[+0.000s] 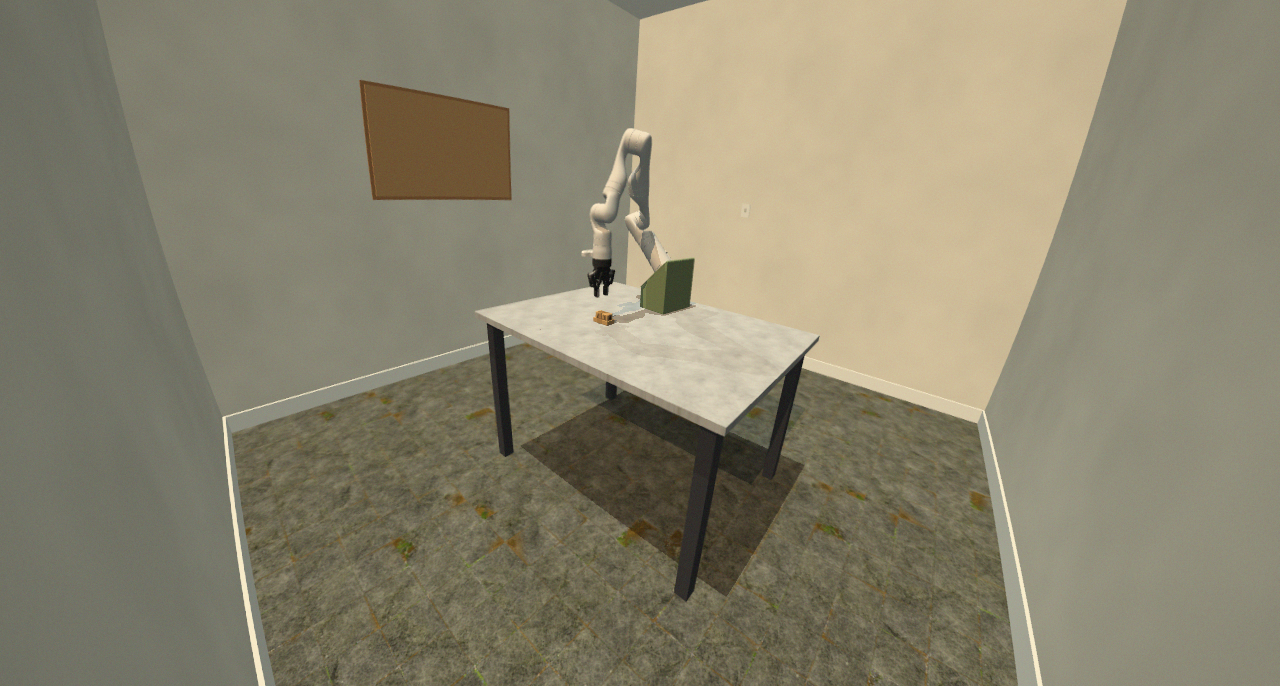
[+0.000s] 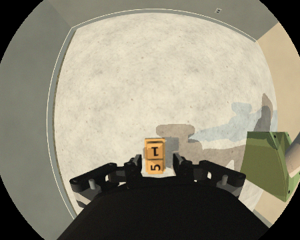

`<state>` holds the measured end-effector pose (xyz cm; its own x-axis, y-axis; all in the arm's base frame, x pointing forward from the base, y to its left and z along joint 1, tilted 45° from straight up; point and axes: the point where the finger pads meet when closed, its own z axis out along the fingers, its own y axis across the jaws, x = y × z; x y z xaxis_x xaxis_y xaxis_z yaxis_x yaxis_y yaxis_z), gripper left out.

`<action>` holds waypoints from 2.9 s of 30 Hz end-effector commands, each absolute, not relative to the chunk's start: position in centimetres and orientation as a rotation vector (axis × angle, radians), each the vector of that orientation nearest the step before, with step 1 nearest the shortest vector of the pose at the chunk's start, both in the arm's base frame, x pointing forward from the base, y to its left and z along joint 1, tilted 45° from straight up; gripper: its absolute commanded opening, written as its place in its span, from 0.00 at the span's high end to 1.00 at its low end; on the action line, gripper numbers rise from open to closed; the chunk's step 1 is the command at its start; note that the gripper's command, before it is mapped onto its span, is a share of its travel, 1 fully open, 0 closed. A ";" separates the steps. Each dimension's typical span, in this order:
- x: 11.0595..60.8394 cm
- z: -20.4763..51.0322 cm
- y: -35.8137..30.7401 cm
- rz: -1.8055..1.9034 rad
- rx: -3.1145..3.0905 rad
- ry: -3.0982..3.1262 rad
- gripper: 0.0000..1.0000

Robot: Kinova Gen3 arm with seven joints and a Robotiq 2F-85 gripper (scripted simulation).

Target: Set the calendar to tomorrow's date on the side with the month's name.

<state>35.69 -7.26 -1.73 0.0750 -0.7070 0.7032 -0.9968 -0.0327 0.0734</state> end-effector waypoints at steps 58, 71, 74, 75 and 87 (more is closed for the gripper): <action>36.1 3.5 -1.6 0.673 1.812 -1.685 0.00; 36.1 3.5 -1.6 0.673 1.812 -1.685 0.00; 36.1 3.5 -1.6 0.673 1.812 -1.685 0.00; 36.1 3.5 -1.6 0.673 1.812 -1.685 0.00; 36.1 3.5 -1.6 0.673 1.812 -1.685 0.00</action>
